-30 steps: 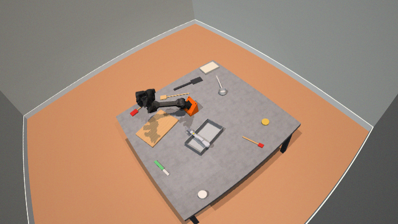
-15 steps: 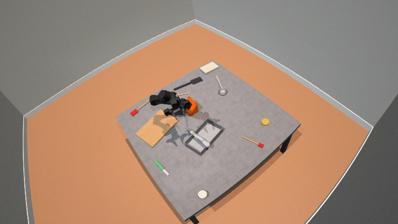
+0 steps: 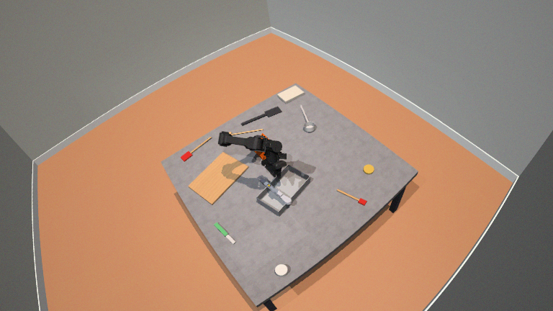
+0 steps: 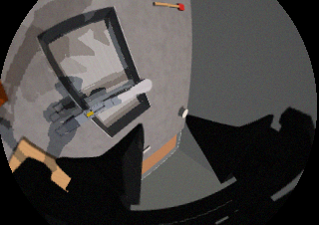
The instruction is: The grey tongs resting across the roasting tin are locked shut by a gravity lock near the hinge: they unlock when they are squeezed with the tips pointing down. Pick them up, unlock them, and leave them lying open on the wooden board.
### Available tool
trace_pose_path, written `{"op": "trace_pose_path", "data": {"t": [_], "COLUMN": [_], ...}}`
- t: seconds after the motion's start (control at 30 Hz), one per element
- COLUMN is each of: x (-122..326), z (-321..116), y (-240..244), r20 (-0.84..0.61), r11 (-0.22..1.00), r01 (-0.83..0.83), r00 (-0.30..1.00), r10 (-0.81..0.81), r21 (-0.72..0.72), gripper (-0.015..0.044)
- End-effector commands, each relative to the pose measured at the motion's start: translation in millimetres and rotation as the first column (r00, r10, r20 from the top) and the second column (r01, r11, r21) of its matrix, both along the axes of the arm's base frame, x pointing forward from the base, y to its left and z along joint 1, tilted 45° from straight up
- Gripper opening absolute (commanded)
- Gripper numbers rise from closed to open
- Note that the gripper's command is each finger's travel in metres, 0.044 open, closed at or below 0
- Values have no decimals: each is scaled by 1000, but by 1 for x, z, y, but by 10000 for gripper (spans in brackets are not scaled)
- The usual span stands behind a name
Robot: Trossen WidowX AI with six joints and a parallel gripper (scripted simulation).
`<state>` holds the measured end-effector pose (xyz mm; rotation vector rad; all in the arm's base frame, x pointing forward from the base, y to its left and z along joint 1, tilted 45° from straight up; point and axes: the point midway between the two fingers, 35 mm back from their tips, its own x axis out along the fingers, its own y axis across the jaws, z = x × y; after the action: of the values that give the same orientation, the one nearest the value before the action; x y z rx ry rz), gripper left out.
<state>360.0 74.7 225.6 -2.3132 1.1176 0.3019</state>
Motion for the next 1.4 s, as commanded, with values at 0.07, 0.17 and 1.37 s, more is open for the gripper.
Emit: {"op": "trace_pose_path", "data": {"t": [0.07,0.17,1.37], "x": [-25,-35,-35], "z": [-70,-82,-98], "y": [-60,-76,-96], "r20": [-883,-934,-925], "r11": [743,647,633], "r01": [-520,-706,-736], "r00": [423,59,-21], "r10": [-204,-352,-379], "r21": [-421,-289,-242], "gripper": [260,260,260]}}
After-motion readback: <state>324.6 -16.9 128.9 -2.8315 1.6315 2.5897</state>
